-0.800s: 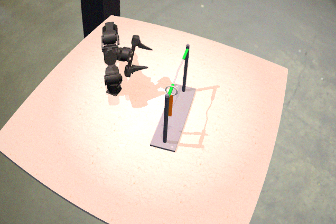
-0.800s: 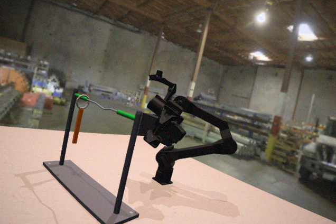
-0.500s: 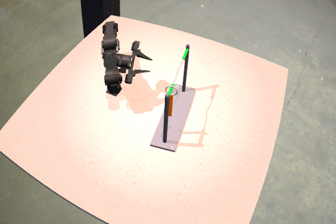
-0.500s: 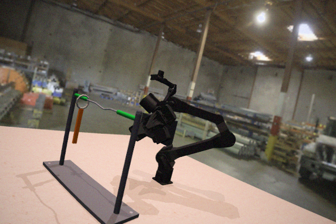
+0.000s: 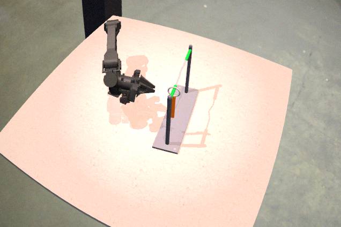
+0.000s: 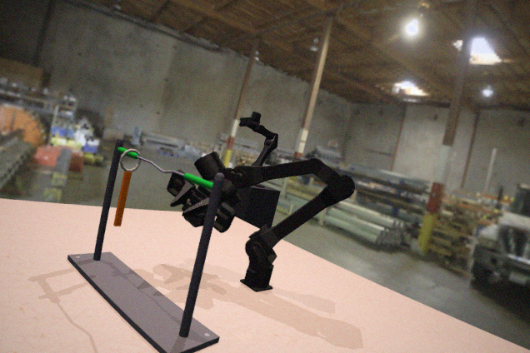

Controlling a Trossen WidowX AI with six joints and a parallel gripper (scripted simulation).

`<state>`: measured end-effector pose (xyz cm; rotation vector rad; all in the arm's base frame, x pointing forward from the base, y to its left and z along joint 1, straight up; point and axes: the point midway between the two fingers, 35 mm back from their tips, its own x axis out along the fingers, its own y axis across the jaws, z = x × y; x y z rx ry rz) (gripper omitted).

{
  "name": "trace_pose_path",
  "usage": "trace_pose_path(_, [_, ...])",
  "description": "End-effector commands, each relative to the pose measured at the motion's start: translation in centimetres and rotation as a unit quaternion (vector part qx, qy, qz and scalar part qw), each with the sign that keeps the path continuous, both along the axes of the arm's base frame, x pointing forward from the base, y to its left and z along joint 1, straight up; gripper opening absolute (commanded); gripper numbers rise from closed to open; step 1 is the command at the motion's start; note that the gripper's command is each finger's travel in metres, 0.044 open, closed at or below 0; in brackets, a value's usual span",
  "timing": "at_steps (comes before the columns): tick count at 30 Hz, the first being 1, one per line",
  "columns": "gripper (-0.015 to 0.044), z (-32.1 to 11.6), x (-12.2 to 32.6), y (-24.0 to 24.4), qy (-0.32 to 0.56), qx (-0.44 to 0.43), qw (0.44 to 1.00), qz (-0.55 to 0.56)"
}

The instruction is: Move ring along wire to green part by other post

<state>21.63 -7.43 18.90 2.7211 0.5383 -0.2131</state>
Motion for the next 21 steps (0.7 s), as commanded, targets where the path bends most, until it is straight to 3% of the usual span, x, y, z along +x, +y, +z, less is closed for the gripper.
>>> trace_pose_path(1, [0.016,-1.8,1.0,-2.1,-0.058,-0.151,0.987,0.019])
trace_pose_path(11, [0.016,-5.1,2.3,-5.2,-0.172,-0.484,0.856,0.059])
trace_pose_path(21, [0.016,-7.9,2.4,-6.6,-0.24,-0.754,0.604,0.09])
